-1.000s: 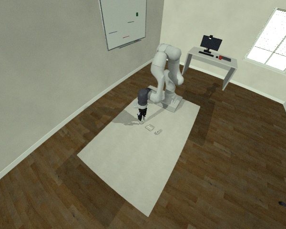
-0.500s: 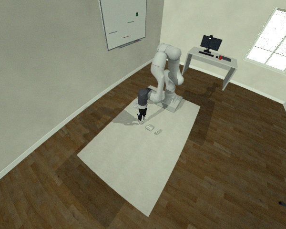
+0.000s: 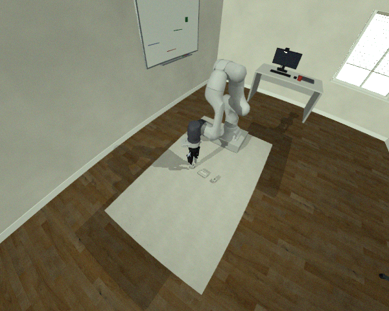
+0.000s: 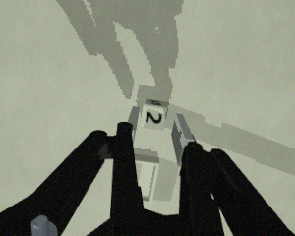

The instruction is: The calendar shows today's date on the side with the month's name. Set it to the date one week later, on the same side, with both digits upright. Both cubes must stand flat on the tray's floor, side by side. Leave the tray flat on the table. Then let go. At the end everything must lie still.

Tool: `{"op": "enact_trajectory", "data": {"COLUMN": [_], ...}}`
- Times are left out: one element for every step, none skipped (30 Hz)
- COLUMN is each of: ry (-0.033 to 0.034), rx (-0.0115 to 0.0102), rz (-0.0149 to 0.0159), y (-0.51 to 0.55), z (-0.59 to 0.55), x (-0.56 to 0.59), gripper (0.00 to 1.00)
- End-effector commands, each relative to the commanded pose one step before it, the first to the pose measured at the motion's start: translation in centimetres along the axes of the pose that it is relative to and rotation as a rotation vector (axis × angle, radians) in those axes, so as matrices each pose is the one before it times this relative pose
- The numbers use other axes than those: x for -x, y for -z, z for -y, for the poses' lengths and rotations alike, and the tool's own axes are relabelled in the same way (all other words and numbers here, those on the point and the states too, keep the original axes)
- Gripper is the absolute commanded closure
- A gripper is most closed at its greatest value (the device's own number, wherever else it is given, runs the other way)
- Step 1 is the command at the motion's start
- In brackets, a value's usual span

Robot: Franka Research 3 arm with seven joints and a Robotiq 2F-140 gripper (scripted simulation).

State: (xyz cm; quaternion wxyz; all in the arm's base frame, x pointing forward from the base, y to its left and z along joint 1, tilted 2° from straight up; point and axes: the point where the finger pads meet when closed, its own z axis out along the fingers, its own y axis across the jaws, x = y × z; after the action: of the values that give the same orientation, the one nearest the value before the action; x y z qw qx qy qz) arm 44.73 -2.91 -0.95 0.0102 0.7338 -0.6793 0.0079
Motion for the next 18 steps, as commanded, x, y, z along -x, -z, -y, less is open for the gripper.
{"op": "enact_trajectory", "data": {"ry": [-0.00228,0.0,0.0,0.0,0.0,0.0,0.0,0.0,0.0,0.0,0.0,0.0,0.0,0.0,0.0,0.0,0.0,0.0], "rx": [-0.00422,0.0,0.0,0.0,0.0,0.0,0.0,0.0,0.0,0.0,0.0,0.0,0.0,0.0,0.0,0.0,0.0,0.0], "rz": [-0.00165,0.0,0.0,0.0,0.0,0.0,0.0,0.0,0.0,0.0,0.0,0.0,0.0,0.0,0.0,0.0,0.0,0.0], "y": [0.056,0.0,0.0,0.0,0.0,0.0,0.0,0.0,0.0,0.0,0.0,0.0,0.0,0.0,0.0,0.0,0.0,0.0], "z": [0.216,0.0,0.001,0.004,0.009,0.015,0.02,0.025,0.027,0.028,0.027,0.025,0.02,0.015,0.009,0.0,0.0,0.004], "x": [-0.039,0.0,0.0,-0.001,-0.002,-0.003,-0.004,-0.005,-0.005,-0.005,-0.005,-0.005,-0.004,-0.003,-0.002,0.0,0.0,-0.001], "gripper": [0.72,0.72,0.72,0.72,0.72,0.72,0.72,0.72,0.72,0.72,0.72,0.72,0.72,0.72,0.72,0.72,0.72,0.72]}}
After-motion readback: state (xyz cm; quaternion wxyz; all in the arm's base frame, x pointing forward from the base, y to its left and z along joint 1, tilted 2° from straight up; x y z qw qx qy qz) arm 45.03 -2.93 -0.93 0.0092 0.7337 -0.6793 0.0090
